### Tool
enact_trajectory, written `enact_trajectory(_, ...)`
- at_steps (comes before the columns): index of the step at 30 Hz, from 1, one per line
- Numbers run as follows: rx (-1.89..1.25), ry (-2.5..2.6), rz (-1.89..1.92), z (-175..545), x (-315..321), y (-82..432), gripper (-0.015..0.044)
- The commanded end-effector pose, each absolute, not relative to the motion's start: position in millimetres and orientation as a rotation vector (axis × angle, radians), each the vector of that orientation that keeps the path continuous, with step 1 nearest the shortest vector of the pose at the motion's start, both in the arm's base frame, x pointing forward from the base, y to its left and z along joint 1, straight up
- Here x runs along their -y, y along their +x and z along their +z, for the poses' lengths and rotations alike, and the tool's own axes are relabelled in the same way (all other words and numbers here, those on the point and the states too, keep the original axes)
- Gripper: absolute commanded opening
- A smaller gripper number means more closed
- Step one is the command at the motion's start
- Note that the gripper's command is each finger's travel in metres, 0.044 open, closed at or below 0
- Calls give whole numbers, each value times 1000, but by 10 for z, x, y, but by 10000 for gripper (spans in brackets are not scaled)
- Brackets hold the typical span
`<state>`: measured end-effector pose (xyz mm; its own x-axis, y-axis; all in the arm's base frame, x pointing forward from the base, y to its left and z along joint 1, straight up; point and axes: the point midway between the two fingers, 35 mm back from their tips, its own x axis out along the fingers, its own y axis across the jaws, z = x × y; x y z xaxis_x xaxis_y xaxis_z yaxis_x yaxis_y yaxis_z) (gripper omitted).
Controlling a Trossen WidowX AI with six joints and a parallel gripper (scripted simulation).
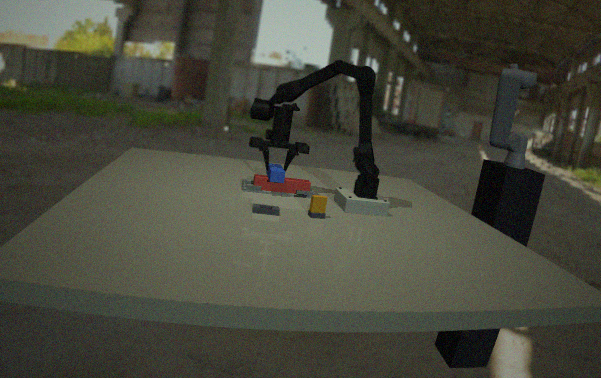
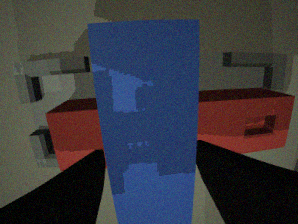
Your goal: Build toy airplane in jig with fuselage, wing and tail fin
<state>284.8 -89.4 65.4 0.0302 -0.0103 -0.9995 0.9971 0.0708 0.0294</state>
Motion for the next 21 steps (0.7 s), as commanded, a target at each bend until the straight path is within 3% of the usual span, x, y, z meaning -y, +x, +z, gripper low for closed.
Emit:
enact_trajectory(1, -1212, 1162, -1141, 656, 894, 2848, 346)
enact_trajectory(5, -1212, 1162, -1141, 656, 894, 2848, 440)
enact_trajectory(12, -1212, 1162, -1141, 679, 895, 2851, 440)
enact_trajectory(21, -1208, 1162, -1146, 1506, 880, 2823, 440)
